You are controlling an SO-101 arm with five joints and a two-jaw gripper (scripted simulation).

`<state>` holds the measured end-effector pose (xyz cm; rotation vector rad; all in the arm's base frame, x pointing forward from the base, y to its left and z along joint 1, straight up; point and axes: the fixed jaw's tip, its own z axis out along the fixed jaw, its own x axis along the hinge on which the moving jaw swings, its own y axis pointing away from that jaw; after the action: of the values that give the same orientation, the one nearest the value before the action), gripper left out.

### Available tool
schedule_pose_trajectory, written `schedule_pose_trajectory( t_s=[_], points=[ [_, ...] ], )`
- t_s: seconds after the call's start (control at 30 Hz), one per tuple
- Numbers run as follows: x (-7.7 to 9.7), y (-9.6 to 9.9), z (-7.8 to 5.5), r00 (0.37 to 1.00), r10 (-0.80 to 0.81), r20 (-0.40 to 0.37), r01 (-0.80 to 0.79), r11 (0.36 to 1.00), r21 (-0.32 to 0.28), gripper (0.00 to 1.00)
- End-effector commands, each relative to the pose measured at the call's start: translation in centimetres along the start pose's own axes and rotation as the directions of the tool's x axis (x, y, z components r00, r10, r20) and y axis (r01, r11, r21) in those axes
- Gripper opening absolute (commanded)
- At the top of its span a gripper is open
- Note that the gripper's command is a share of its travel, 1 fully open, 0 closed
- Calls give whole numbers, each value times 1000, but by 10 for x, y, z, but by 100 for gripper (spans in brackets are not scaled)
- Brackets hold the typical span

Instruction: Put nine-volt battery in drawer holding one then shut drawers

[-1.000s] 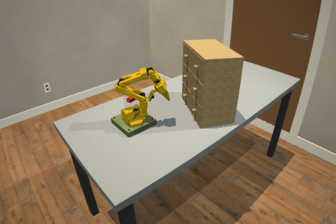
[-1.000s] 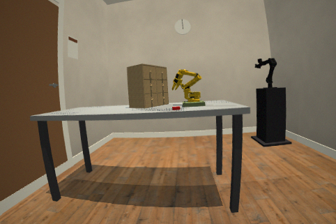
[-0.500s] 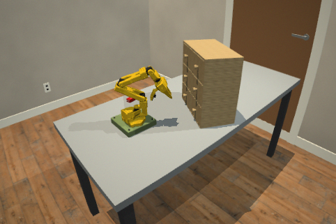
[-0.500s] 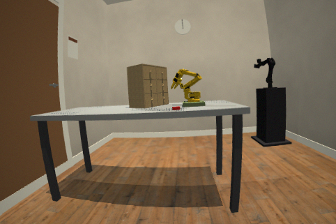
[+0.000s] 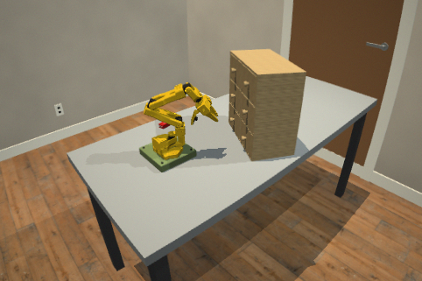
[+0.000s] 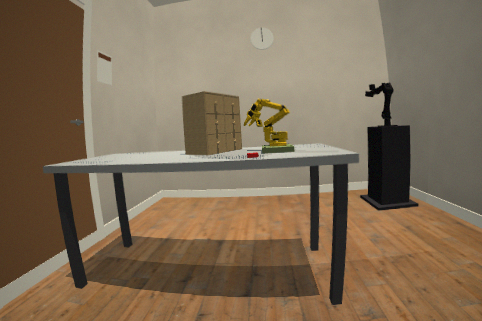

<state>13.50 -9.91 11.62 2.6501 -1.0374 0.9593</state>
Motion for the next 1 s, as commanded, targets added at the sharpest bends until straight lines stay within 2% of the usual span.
schedule_pose_trajectory(
  t_s=[0.0, 0.4, 0.77, 0.83, 0.97],
  points=[
    [4, -1, -2, 995, 97, -29, -96, 995, 8, 21],
    [2, 0, -2, 940, 340, -29, -340, 941, 11, 21],
    [0, 1, -2, 813, 582, -28, -582, 813, 14, 21],
    [0, 1, -2, 813, 582, -28, -582, 813, 14, 21],
    [0, 1, -2, 750, 660, -28, -660, 751, 16, 21]
  ],
)
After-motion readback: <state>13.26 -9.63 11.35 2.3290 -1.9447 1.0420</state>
